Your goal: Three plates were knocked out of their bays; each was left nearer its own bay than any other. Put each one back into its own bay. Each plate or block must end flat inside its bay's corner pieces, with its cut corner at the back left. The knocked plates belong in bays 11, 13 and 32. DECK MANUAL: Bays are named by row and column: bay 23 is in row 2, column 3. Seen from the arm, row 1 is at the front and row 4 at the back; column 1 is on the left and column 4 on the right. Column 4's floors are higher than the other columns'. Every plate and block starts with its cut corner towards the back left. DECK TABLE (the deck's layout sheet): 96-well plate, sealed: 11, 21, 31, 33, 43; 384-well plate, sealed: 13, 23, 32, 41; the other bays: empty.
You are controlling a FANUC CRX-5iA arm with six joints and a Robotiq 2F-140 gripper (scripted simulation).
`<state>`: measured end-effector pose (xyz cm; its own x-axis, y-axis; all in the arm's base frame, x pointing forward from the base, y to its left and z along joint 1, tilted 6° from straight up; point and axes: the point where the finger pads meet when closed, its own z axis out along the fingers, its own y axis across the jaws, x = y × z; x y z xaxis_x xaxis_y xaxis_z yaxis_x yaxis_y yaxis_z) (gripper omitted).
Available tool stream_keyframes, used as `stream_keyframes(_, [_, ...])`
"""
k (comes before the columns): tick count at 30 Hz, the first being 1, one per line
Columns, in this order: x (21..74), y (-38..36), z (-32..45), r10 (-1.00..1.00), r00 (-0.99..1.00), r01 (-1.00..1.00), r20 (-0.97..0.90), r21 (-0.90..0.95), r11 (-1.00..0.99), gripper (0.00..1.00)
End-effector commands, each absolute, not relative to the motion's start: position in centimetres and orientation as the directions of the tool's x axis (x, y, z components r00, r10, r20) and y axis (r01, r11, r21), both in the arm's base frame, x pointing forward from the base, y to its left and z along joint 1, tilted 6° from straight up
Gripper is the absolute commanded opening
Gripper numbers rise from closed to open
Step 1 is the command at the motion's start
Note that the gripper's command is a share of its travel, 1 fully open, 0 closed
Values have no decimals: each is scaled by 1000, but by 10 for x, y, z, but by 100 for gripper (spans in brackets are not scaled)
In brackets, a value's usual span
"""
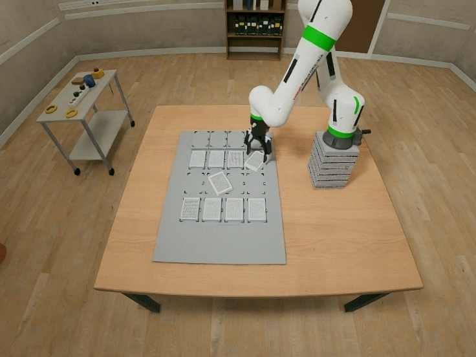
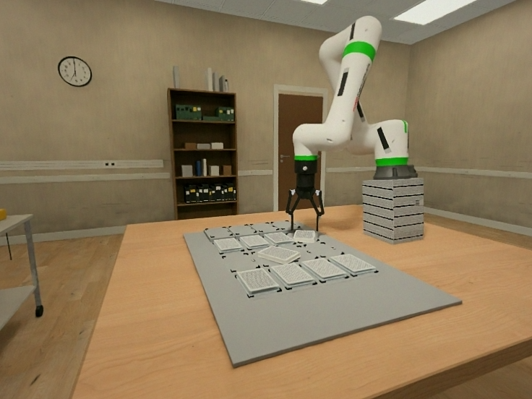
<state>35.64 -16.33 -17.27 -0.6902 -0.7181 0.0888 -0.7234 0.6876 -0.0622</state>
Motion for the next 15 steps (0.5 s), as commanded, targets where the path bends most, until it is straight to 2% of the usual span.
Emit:
stream_keyframes(1, [357,-164,-177,-718,-690,-724,88,-64,687,70])
stream_keyframes(15, [357,-164,-179,-718,-690,-724,88,-64,687,70])
